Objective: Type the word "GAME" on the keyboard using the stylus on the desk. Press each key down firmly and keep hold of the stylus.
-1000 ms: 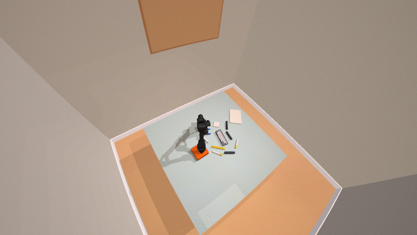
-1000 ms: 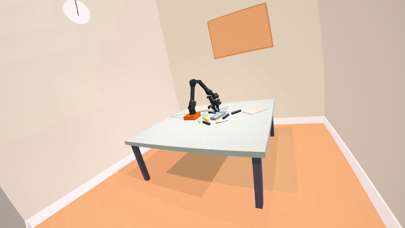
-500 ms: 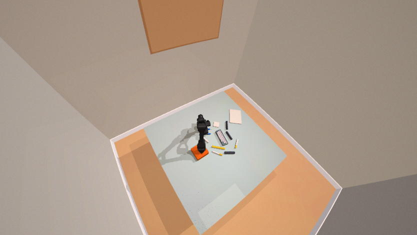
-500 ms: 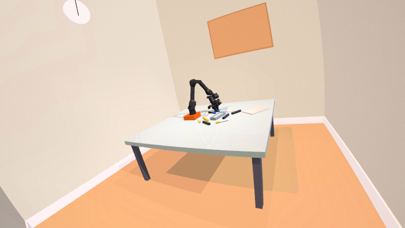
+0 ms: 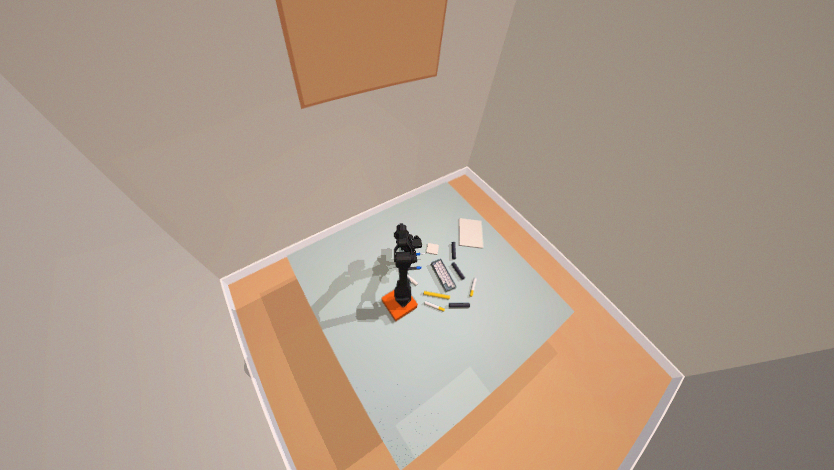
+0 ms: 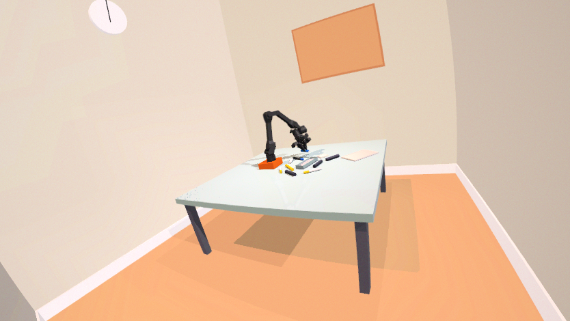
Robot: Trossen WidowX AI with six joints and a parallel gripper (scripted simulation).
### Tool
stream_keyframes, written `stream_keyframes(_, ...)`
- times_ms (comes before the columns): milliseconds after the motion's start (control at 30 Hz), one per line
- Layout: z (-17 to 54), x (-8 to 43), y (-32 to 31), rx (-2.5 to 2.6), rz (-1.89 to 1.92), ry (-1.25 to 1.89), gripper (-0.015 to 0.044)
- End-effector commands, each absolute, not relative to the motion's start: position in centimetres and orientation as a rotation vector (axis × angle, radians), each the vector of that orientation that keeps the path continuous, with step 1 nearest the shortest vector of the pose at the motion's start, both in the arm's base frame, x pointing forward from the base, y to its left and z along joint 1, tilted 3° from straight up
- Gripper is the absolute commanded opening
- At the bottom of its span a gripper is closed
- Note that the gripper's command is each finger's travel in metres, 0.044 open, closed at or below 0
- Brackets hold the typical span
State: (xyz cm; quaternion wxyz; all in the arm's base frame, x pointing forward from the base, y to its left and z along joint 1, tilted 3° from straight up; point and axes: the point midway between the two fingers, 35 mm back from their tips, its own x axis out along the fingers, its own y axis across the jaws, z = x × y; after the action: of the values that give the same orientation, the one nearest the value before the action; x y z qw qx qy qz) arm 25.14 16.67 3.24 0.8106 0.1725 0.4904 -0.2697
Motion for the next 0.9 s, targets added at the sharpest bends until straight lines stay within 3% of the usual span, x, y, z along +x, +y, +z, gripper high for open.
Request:
stream_keyframes(0,3.1,25.2,16.5,0.366,-0.581,1.052,0.0000)
stream_keyframes(867,1.6,26.8,8.6,0.537,-0.832,1.385,0.0000)
